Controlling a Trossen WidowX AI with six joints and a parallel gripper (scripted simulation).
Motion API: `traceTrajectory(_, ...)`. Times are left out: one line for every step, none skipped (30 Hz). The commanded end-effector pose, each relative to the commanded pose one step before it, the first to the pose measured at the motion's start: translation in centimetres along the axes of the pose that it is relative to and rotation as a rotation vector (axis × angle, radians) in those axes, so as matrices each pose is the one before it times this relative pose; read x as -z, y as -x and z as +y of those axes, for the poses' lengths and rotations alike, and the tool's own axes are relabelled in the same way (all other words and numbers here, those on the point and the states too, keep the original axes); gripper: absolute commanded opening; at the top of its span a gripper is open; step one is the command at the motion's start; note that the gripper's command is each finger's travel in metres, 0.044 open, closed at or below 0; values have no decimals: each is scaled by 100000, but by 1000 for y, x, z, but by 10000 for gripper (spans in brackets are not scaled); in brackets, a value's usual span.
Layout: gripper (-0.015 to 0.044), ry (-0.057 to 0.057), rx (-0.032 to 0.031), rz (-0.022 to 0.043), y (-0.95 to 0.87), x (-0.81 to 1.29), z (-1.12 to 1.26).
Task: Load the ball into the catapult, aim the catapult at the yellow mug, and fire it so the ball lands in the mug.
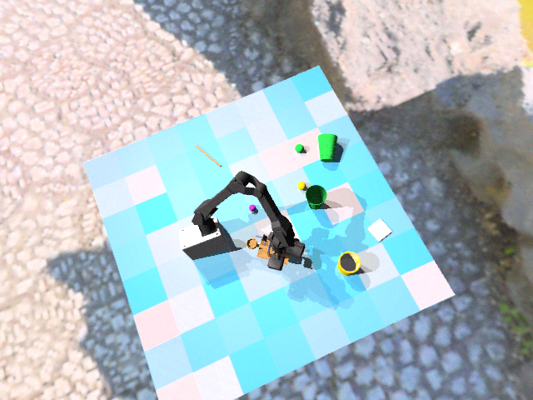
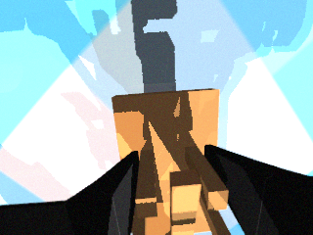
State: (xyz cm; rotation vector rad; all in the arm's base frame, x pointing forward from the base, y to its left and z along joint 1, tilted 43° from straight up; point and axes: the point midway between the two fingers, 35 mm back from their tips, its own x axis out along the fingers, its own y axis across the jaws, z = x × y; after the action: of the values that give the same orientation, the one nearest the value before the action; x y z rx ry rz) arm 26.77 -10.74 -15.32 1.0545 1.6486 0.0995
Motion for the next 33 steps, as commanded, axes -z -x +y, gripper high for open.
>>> traceTrajectory(0, 4390, -300, -731, 256, -318, 443)
traceTrajectory(0, 0, 0, 0, 0, 0, 0)
traceTrajectory(0, 0, 0, 0, 0, 0, 0)
traceTrajectory(0, 17, -8, 4, -1, -4, 122)
traceTrajectory(0, 0, 0, -1, -28, -2, 1)
traceTrajectory(0, 0, 0, -2, -83, -7, 3)
traceTrajectory(0, 0, 0, -3, -111, -8, 4)
traceTrajectory(0, 0, 0, -4, -160, -11, 7)
traceTrajectory(0, 0, -1, -4, -167, -11, 7)
traceTrajectory(0, 0, -1, -3, -168, -10, 7)
traceTrajectory(0, 0, -2, -3, -168, -9, 7)
traceTrajectory(0, 0, -3, -2, -168, -8, 7)
traceTrajectory(0, 0, -3, -2, -167, -7, 7)
traceTrajectory(0, 1, -4, -1, -167, -6, 7)
traceTrajectory(0, 1, -4, 0, -167, -5, 7)
traceTrajectory(0, 1, -5, 0, -167, -5, 7)
traceTrajectory(0, 1, -6, 1, -167, -4, 7)
traceTrajectory(0, 1, -6, 1, -167, -3, 7)
traceTrajectory(0, 1, -7, 2, -166, -2, 7)
traceTrajectory(0, 1, -7, 2, -166, -1, 7)
traceTrajectory(0, 1, -8, 3, -166, 0, 7)
traceTrajectory(0, 2, -8, 3, -166, 1, 6)
traceTrajectory(0, 2, -9, 4, -165, 2, 6)
traceTrajectory(0, 2, -10, 5, -165, 3, 6)
traceTrajectory(0, 2, -10, 5, -165, 4, 6)
traceTrajectory(0, 2, -11, 6, -165, 5, 6)
traceTrajectory(0, 2, -11, 6, -164, 6, 6)
traceTrajectory(0, 2, -12, 7, -164, 7, 6)
traceTrajectory(0, 2, -12, 8, -164, 7, 6)
traceTrajectory(0, 3, -13, 8, -164, 8, 6)
traceTrajectory(0, 3, -13, 9, -163, 9, 6)
traceTrajectory(0, 3, -14, 9, -163, 10, 6)
traceTrajectory(0, 3, -14, 10, -163, 11, 6)
